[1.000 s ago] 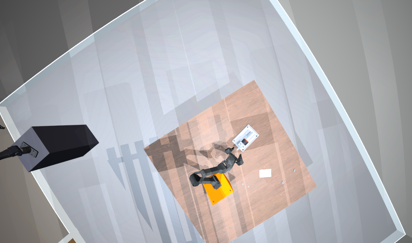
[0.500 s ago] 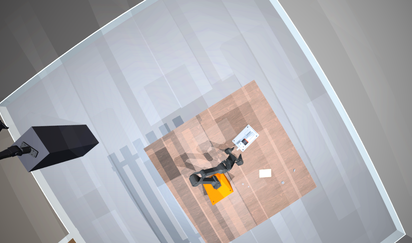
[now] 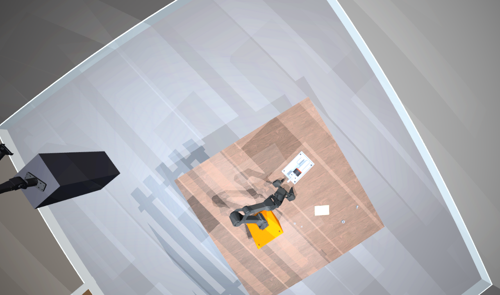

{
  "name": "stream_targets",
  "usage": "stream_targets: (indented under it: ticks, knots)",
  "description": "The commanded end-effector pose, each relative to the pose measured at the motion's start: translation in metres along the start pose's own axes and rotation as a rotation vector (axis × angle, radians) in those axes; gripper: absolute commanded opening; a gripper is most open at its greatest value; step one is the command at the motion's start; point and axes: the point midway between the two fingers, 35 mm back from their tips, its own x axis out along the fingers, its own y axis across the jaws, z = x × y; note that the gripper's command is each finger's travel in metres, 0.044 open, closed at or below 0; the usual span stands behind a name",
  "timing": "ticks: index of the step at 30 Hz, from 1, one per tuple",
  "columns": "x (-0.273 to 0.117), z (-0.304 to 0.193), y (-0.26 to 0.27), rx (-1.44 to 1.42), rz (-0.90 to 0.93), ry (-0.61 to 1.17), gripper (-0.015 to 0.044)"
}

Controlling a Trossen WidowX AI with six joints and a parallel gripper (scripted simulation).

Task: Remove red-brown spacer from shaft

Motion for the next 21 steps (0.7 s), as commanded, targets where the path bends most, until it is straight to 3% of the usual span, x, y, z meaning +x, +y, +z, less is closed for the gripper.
stream_targets:
  ticks: [1, 21]
  knots:
    - [0.000, 0.001, 0.000, -0.004, -0.003, -0.005, 0.0440]
    - [0.028, 0.002, 0.000, -0.004, -0.003, -0.005, 0.0440]
